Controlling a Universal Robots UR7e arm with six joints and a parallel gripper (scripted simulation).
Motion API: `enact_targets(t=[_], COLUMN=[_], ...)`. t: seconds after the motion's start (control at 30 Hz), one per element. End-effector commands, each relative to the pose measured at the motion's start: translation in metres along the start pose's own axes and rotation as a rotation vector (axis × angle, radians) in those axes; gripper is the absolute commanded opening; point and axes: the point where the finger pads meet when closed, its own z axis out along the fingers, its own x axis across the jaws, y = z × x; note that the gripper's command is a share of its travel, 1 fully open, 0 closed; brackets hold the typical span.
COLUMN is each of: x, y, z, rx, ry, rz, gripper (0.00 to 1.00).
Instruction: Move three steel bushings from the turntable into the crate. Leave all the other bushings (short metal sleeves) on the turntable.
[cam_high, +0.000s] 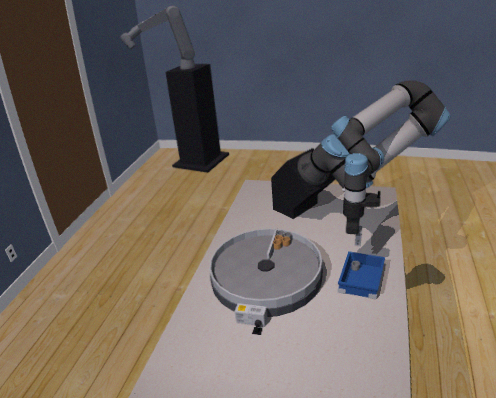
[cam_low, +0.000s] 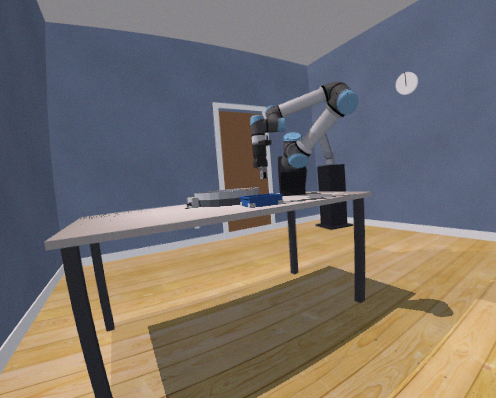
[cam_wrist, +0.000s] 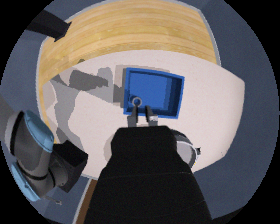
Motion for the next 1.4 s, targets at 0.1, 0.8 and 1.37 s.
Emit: enact_targets(t=[0.1,0.8,1.37], x=[0.000,0.000,-0.020], y=[0.000,0.000,0.055], z=[0.000,0.000,0.001], rx=[0.000,0.000,0.001], ry=[0.001,0.001,0.000], rz=[0.000,0.000,-0.236], gripper=[0.42,0.42,0.40])
